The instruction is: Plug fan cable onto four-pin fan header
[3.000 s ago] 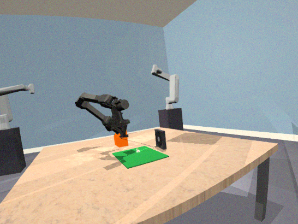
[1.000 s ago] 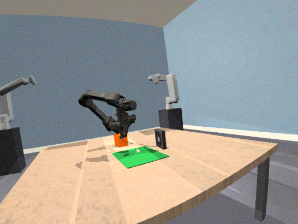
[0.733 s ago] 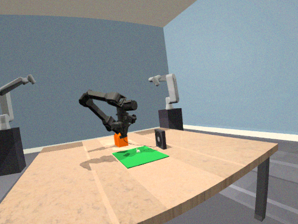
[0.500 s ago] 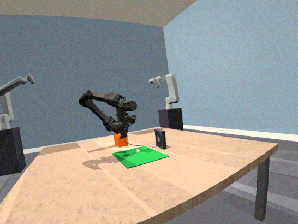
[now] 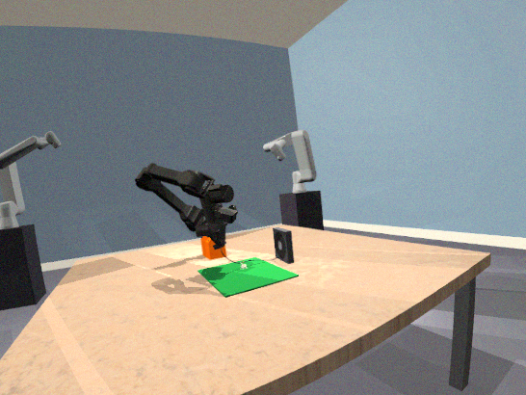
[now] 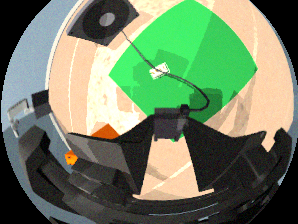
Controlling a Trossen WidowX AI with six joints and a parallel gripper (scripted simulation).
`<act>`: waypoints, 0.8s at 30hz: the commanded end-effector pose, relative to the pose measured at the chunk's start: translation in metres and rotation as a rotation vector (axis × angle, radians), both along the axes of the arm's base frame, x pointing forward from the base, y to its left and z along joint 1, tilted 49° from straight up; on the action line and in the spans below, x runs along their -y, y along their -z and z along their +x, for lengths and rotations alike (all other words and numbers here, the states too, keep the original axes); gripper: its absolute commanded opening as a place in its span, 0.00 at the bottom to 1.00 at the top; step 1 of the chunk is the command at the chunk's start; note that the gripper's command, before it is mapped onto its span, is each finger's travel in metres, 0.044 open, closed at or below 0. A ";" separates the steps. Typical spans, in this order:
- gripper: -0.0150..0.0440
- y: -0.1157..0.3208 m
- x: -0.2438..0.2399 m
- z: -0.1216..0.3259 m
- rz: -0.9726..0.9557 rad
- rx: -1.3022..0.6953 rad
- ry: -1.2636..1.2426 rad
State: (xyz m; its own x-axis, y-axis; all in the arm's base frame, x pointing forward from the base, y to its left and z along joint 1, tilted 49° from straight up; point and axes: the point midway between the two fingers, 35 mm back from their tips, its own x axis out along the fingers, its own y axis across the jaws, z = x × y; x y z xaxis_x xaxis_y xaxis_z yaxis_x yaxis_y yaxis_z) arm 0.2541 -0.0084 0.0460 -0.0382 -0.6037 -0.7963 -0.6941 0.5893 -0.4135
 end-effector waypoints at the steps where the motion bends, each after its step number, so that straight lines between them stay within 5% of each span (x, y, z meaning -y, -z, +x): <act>1: 0.25 0.005 0.003 -0.005 0.060 -0.016 0.007; 24: 0.25 0.024 0.010 -0.017 0.409 0.015 -0.010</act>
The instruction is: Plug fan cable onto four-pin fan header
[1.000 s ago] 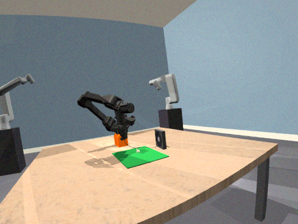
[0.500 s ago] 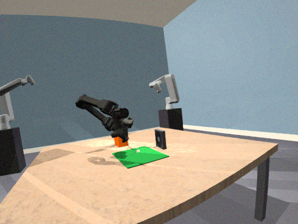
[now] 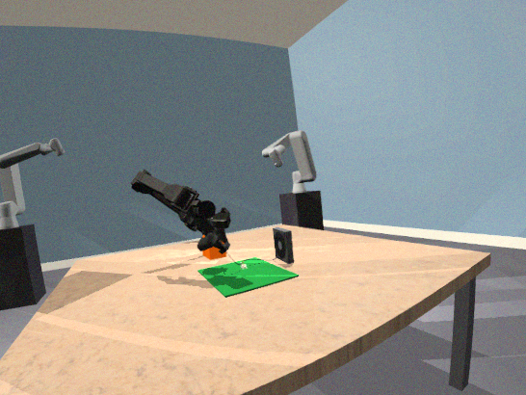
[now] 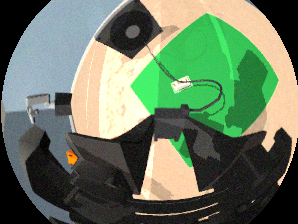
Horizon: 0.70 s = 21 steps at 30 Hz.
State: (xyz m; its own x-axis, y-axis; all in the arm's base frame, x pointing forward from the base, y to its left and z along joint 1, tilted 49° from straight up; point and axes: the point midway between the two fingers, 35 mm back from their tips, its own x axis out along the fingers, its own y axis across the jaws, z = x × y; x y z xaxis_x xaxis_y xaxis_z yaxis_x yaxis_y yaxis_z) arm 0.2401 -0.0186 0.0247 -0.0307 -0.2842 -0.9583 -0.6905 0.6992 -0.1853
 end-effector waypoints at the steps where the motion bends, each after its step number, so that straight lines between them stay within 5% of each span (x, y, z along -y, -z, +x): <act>1: 0.25 0.003 0.000 -0.003 0.063 0.012 -0.013; 21: 0.25 0.006 0.002 -0.002 0.312 0.171 -0.099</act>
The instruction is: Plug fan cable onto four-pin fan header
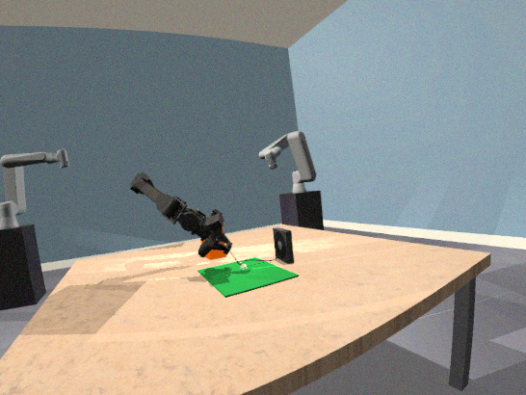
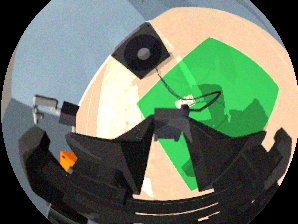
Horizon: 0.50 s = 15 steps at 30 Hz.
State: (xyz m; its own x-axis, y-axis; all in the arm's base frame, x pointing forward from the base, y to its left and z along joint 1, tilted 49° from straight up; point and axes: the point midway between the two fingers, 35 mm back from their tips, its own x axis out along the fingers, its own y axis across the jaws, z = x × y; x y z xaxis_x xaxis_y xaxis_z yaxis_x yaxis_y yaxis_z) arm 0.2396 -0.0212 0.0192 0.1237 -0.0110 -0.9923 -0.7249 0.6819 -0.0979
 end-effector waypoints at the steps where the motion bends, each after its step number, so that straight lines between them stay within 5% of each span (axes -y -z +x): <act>1: 0.25 0.001 0.000 -0.002 0.048 0.038 -0.025; 15: 0.25 -0.005 0.002 0.002 0.164 0.211 -0.109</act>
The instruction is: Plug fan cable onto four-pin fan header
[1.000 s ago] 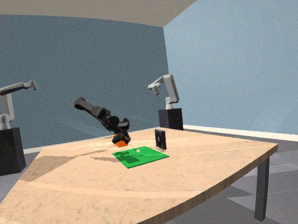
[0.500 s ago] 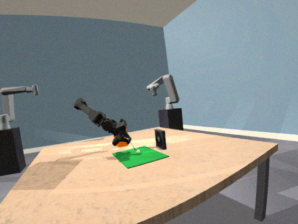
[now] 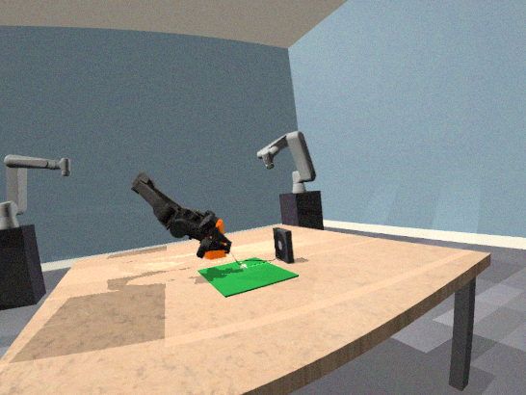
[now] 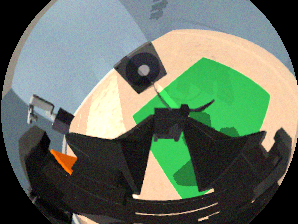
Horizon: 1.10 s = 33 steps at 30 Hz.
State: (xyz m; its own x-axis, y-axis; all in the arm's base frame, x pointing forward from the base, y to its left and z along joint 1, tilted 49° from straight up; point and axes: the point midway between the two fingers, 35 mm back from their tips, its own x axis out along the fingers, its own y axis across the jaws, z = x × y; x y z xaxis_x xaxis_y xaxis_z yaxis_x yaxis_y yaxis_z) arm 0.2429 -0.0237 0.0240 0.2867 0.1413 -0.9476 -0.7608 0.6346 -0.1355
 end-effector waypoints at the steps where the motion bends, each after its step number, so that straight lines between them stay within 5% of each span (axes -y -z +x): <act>1: 0.25 -0.001 0.000 -0.001 0.032 0.053 -0.030; 33: 0.25 -0.033 0.010 0.000 0.077 0.552 -0.254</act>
State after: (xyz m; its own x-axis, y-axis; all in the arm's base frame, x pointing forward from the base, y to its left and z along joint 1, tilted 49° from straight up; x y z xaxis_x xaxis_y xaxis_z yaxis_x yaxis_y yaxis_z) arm 0.2449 -0.0343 0.0542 0.6546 0.3198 -0.6851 -0.7340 0.4860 -0.4745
